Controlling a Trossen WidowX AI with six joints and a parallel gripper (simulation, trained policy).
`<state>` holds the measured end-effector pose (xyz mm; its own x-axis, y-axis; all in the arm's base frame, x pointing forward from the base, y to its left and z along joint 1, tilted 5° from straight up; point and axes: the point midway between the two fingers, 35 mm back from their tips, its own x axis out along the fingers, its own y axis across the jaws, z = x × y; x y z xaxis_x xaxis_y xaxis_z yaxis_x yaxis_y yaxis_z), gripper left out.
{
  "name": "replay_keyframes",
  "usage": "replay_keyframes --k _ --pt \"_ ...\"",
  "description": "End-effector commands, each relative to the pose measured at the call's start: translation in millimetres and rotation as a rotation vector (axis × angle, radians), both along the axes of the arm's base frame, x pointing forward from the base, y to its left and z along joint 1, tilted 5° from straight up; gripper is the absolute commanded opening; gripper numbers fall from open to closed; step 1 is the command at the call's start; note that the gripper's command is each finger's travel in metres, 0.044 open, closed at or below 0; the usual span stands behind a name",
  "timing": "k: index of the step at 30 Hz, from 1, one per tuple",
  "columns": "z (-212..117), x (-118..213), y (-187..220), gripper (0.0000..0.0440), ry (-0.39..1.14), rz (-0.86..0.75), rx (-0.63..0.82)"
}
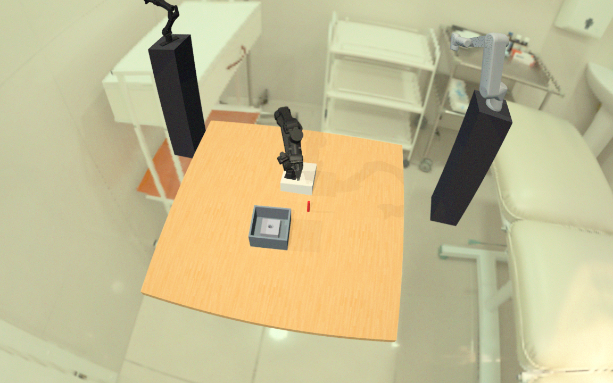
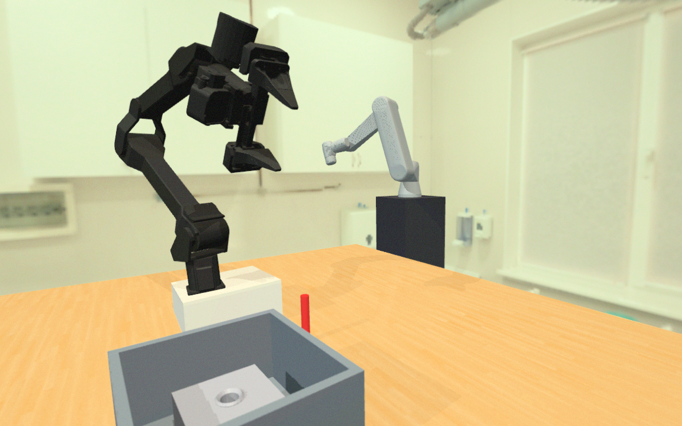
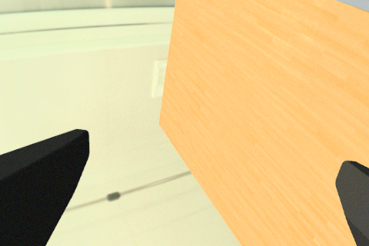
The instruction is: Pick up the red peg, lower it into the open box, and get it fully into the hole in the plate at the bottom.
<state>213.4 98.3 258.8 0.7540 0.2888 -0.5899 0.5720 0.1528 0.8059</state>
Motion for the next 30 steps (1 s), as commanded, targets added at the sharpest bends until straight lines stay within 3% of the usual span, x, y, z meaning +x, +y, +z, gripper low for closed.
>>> replay_keyframes --k 1,19,30 --pt "-12 -3 4 0.044 0.056 0.052 -0.068" --pt "-98 -37 16 0.044 0.482 0.339 -0.427" --pt "-147 -55 22 0.044 0.736 0.468 -0.576"
